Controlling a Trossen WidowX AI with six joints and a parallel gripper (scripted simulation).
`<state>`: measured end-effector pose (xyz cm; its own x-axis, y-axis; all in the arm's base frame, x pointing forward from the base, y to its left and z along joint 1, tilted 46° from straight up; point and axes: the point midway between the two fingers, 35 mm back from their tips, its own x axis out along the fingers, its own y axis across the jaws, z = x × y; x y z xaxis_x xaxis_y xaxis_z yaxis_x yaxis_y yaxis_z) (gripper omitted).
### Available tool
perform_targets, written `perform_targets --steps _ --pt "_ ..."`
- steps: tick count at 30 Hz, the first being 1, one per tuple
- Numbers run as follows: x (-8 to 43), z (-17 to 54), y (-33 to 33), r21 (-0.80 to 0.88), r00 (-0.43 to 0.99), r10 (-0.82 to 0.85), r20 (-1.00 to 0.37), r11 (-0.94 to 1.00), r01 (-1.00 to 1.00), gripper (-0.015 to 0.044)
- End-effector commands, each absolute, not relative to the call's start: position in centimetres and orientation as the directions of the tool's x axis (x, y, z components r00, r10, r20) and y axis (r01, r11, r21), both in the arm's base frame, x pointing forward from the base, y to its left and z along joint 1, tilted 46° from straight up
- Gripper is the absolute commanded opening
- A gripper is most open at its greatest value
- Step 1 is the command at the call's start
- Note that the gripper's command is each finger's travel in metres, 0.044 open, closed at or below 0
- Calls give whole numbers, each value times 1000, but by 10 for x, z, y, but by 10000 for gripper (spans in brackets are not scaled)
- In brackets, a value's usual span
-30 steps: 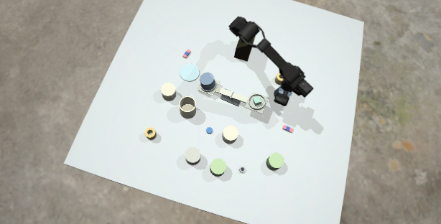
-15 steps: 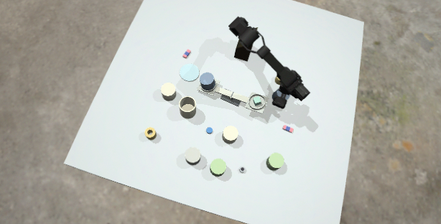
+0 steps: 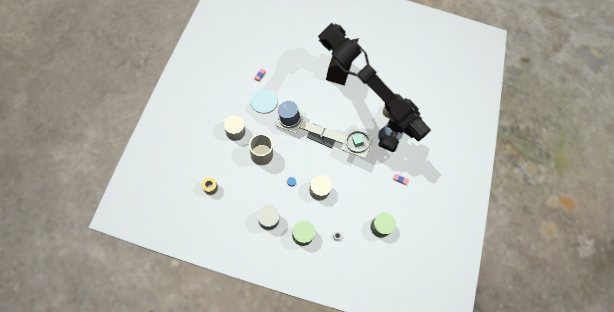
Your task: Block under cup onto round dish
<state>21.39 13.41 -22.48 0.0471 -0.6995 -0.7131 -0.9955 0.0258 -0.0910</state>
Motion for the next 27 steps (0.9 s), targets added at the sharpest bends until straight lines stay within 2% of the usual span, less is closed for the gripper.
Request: perform_targets --steps 1,6,9,14,21,27 --pt "214 -225 134 -92 47 -700 -713 27 -995 315" --pt "214 -216 144 -92 51 -698 -714 22 -995 440" --pt "212 -188 171 -93 53 -697 -715 20 -995 440" --pt "211 -186 173 -93 53 -697 -715 20 -995 440" --pt "222 -178 189 -201 76 -637 -767 126 -972 260" --pt "229 -170 187 -311 75 -641 -763 262 -914 260"
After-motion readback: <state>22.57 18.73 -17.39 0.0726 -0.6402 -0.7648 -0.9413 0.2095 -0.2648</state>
